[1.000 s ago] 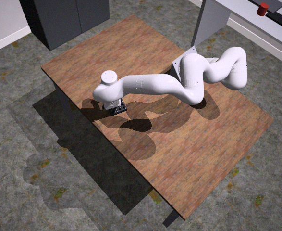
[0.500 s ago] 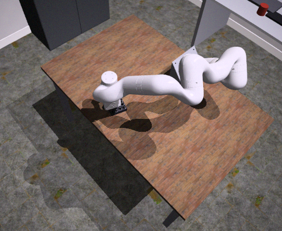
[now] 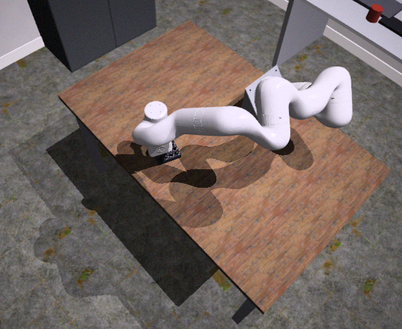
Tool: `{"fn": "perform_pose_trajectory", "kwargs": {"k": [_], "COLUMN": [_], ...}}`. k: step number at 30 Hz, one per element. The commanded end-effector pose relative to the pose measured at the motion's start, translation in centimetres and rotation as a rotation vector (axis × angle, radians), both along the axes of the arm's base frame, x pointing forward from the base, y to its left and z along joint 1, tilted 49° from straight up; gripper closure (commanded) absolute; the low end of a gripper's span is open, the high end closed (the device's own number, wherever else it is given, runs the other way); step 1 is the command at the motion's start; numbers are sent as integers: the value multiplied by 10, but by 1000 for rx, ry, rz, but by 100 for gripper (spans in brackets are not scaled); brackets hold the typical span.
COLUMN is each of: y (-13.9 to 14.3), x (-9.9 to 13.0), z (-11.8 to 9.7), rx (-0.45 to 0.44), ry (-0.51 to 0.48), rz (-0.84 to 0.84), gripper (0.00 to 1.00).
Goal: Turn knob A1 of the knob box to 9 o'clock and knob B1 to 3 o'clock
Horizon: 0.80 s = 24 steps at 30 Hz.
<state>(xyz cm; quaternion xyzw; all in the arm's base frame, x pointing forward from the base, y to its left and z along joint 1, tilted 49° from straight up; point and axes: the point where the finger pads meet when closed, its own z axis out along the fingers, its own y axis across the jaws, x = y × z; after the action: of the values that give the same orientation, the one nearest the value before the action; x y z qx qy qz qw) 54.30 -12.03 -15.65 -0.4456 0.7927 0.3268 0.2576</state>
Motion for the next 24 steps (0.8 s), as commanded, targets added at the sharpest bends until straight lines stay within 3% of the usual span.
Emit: {"fn": "perform_pose_trajectory", "kwargs": {"k": [1, 18, 19, 24], "y": [-1, -1, -1, -1], "x": [1, 1, 1, 1], "z": [1, 1, 1, 1], "rx": [-1, -1, -1, -1], "ry": [-1, -1, -1, -1], "rz": [-1, -1, -1, -1], "gripper": [81, 81, 92, 92]}}
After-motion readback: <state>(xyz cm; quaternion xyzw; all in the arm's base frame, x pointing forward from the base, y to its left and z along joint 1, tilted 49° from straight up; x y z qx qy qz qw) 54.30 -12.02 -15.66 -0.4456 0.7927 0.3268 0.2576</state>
